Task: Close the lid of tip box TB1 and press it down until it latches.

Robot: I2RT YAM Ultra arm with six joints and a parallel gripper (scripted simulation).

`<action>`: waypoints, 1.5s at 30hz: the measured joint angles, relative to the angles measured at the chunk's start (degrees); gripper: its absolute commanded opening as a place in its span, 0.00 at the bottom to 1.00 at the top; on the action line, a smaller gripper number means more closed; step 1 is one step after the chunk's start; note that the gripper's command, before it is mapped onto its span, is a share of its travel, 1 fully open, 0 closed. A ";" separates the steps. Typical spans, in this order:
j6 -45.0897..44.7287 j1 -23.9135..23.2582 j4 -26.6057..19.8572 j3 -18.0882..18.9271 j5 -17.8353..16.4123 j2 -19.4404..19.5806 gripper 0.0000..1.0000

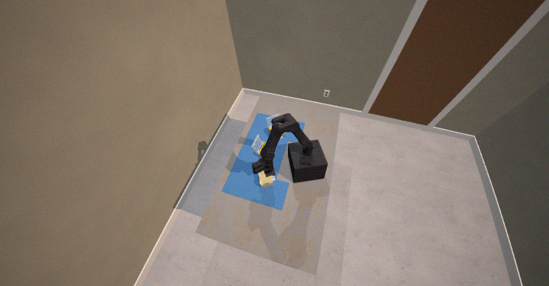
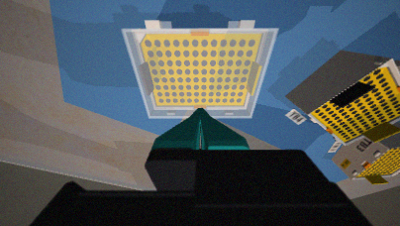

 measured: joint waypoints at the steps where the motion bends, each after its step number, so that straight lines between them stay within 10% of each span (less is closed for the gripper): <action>1: 0.00 -0.02 0.04 -0.02 0.00 0.04 0.00; 45: -0.39 -0.13 1.01 -0.46 -0.02 0.46 0.00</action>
